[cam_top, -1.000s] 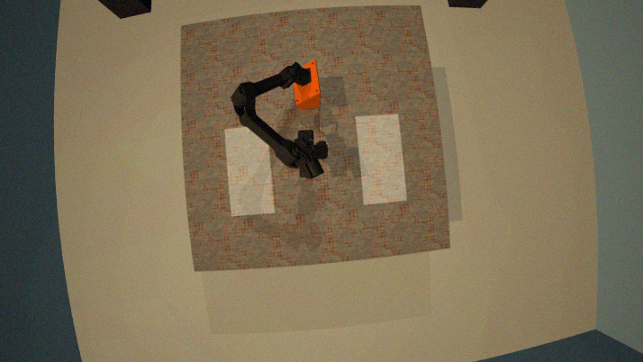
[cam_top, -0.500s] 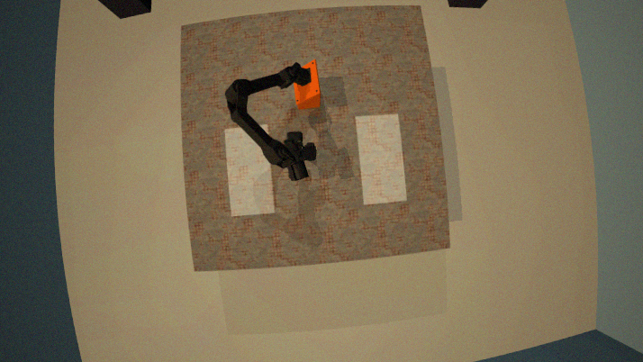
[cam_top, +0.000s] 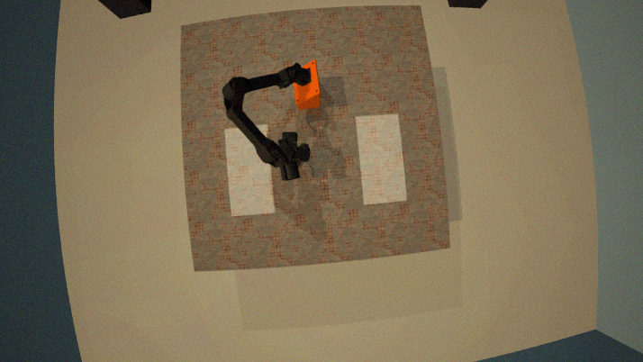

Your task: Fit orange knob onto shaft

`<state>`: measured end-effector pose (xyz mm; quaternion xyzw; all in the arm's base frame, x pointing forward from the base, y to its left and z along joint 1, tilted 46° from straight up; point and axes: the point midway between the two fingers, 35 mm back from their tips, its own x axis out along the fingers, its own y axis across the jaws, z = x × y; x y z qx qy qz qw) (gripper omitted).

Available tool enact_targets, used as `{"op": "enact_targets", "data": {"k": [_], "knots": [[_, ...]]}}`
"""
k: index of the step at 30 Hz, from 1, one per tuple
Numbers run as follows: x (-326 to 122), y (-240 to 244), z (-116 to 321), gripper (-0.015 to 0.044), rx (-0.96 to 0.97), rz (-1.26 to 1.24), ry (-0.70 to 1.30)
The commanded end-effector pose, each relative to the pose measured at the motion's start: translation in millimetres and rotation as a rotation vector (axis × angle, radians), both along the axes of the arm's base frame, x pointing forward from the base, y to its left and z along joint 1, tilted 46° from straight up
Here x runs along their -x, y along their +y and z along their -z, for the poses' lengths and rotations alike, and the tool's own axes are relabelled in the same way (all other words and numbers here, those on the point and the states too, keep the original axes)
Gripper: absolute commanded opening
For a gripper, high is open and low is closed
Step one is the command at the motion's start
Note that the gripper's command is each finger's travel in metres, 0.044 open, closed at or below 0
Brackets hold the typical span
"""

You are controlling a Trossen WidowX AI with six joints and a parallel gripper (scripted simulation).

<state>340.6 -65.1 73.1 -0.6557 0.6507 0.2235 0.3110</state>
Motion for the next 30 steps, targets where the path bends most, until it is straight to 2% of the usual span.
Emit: {"op": "enact_targets", "data": {"k": [1, 19, 30], "knots": [[0, -1, -2, 0.0000, -0.002, 0.067, -0.075], [-2, -4, -6, 0.0000, -0.029, 0.415, -0.432], [-3, -13, 6, 0.0000, -0.031, 0.430, -0.448]]}}
